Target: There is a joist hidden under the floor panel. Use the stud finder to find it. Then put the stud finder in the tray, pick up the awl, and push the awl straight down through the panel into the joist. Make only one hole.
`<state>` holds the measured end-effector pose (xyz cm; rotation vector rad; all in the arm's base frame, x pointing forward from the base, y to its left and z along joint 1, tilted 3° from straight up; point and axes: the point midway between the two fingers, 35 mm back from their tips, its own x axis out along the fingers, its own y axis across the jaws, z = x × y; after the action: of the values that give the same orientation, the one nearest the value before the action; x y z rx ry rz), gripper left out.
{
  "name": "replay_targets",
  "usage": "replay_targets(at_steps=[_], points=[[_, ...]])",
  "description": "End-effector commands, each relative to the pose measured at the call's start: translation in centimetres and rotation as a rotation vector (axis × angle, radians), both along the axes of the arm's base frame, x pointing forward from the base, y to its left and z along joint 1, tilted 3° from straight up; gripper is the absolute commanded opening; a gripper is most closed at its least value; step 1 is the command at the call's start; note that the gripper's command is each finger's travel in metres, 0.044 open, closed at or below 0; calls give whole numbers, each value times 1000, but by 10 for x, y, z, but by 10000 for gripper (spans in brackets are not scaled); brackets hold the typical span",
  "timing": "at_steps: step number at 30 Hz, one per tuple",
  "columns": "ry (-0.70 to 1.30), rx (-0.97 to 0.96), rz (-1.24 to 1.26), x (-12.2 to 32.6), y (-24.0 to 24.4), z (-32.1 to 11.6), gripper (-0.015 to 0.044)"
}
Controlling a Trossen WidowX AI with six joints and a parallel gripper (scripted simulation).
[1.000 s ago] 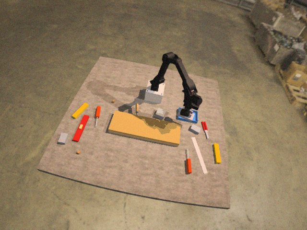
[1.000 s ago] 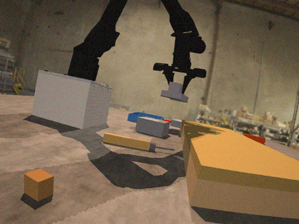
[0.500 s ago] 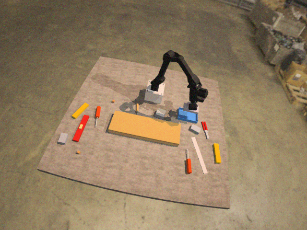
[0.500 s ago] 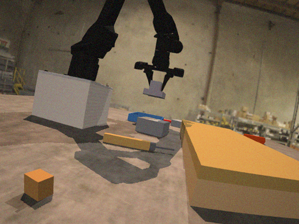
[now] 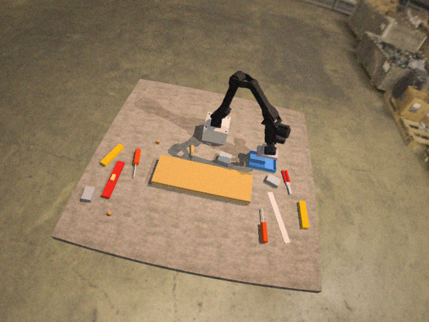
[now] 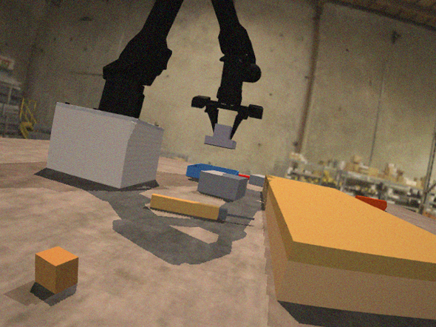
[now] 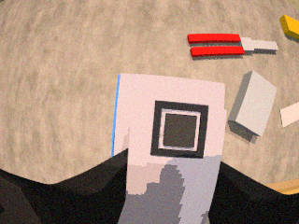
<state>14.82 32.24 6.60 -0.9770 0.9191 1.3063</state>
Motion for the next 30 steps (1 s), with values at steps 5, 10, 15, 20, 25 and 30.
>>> replay_targets(at_steps=[5,10,15,20,25,30], points=[[1,-7,-2,1,1,-21,0],[1,-7,-2,2,1,-32,0],[1,-8,-2,2,1,-44,0],[1,-8,-2,2,1,-55,0],[2,-8,-1,2,0,-64,0],[2,-8,-1,2,0,-69,0]])
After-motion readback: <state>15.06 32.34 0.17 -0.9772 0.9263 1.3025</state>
